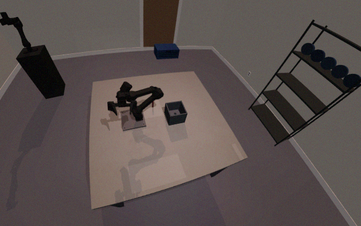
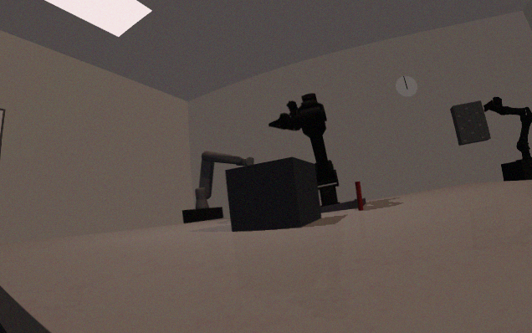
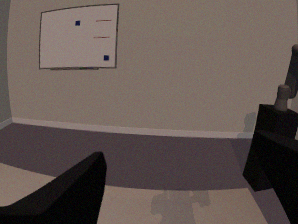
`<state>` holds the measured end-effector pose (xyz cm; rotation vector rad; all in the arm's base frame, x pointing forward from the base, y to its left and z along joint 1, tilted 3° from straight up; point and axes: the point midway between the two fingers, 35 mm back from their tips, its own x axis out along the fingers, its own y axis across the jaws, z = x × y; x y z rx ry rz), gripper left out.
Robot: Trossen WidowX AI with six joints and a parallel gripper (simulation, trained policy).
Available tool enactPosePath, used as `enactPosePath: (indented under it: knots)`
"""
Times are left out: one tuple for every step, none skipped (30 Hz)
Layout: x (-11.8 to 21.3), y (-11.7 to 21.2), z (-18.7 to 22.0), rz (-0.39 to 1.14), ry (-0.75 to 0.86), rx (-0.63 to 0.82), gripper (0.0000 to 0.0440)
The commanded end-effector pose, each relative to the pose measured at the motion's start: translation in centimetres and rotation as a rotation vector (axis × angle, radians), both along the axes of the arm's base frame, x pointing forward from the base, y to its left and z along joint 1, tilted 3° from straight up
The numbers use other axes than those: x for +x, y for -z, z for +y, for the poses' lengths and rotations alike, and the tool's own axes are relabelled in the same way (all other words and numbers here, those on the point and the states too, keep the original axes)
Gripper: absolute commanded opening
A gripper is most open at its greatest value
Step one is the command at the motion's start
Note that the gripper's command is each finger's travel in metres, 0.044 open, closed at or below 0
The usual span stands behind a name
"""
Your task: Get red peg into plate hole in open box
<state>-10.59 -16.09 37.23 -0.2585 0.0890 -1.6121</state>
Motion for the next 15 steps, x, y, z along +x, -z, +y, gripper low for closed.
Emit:
enactPosePath:
  knots:
    - [0.0,-0.1,-0.1,-0.007,-0.005,-0.002,0.0425]
    - [0.0,-0.2,-0.2,-0.021,-0.015,-0.004,0.044]
    - [0.0,-0.3,-0.4,-0.037,-0.028,-0.006,0.044]
    - [0.1,-0.5,-0.7,-0.058,-0.045,-0.008,0.044]
    - [0.2,-0.6,-0.9,-0.082,-0.063,-0.011,0.044]
    - [0.3,-0.8,-1.2,-0.107,-0.082,-0.013,0.044]
    - [0.5,-1.1,-1.5,-0.134,-0.101,-0.016,0.044]
    - [0.7,-1.3,-1.8,-0.162,-0.121,-0.018,0.044]
    - [0.9,-1.5,-2.1,-0.189,-0.142,-0.019,0.044]
    - [1.1,-1.8,-2.4,-0.217,-0.163,-0.02,0.044]
    - [1.4,-2.1,-2.7,-0.245,-0.185,-0.021,0.044]
    - [1.7,-2.3,-3.0,-0.272,-0.207,-0.02,0.044]
    - [2.0,-2.6,-3.3,-0.299,-0.229,-0.019,0.044]
    - [2.3,-2.8,-3.6,-0.326,-0.251,-0.018,0.044]
    - [2.6,-3.1,-3.9,-0.353,-0.273,-0.016,0.044]
